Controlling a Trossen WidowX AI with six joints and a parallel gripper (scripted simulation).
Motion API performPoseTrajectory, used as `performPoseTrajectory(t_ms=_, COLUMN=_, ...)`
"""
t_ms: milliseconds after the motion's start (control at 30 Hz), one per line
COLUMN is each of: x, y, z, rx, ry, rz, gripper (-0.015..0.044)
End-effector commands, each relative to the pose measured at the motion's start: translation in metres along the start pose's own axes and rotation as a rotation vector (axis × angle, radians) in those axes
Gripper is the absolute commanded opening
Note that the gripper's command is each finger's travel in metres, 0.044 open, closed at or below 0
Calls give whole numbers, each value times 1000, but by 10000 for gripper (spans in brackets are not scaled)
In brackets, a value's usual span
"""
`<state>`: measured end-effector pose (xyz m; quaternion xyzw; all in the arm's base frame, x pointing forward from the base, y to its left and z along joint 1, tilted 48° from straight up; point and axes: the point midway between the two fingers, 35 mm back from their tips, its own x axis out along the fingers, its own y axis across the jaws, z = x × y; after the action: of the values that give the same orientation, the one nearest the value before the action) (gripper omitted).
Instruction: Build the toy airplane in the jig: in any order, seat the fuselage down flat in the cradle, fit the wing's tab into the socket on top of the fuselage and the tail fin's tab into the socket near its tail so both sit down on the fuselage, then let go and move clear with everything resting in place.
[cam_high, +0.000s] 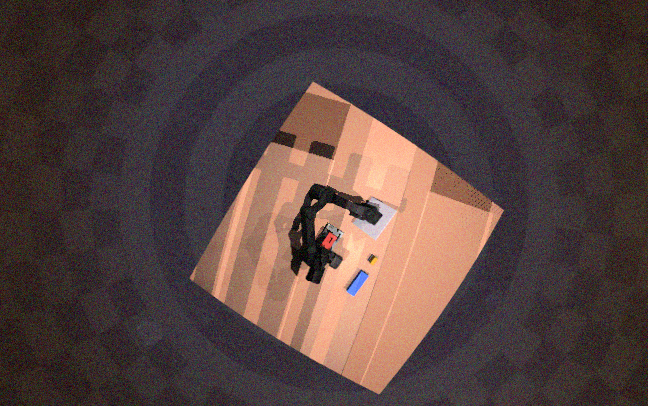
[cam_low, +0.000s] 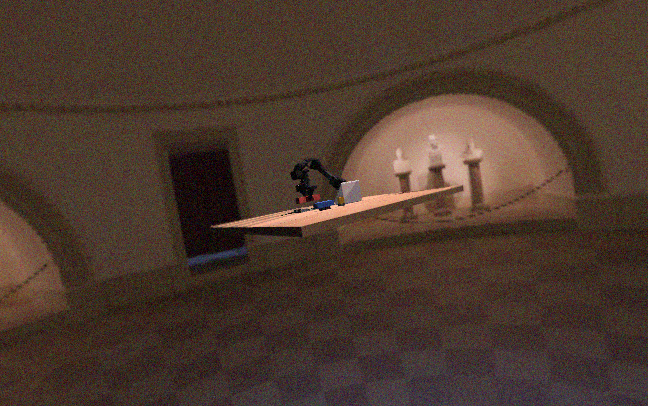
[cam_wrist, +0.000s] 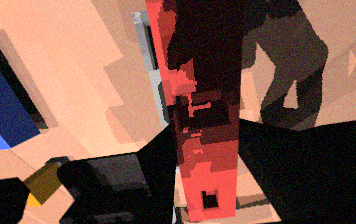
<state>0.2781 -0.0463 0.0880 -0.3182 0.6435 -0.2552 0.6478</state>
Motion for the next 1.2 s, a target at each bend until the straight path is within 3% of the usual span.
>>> performPoseTrajectory(t_ms=0, x=-1, y=-2, z=1, rx=0, ry=-6, rz=-4, gripper=196)
performPoseTrajectory(t_ms=1167, x=37, y=-3, z=1, rx=6, ry=-3, rz=0, gripper=182)
